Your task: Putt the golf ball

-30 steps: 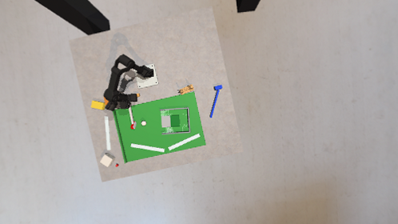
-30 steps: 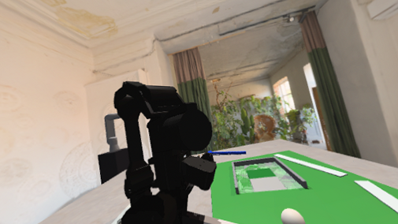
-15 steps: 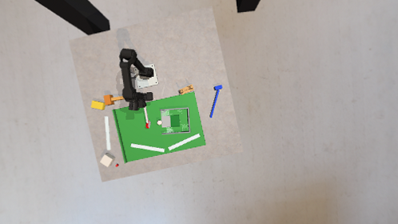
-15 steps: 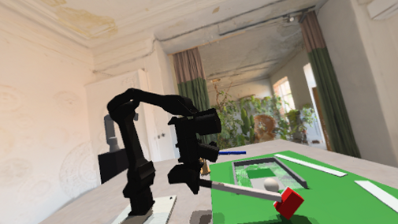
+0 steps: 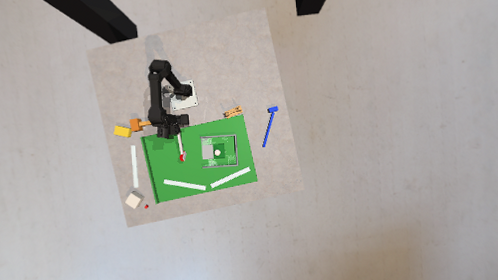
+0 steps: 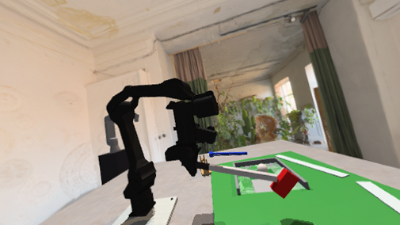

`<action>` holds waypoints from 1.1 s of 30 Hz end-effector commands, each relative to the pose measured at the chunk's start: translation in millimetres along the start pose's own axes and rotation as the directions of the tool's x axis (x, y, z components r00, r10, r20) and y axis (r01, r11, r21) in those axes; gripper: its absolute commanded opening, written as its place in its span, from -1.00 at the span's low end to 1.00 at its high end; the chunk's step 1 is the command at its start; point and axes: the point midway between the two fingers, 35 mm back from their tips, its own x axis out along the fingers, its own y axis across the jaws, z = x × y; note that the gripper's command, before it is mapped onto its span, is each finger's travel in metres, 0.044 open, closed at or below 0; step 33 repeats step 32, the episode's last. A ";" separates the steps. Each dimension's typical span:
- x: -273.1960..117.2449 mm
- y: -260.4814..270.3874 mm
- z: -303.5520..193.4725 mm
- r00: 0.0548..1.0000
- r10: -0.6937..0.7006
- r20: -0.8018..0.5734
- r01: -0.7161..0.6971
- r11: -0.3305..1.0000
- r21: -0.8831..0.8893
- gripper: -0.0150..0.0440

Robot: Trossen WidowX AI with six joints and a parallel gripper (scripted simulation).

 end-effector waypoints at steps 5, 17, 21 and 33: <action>-2.6 0.0 0.1 1.000 0.000 0.003 0.000 1.000 0.000 -0.49; -2.6 0.0 0.1 1.000 0.000 0.003 0.000 1.000 0.000 -0.49; -2.6 0.0 0.1 1.000 0.000 0.003 0.000 1.000 0.000 -0.49; -2.6 0.0 0.1 1.000 0.000 0.003 0.000 1.000 0.000 -0.49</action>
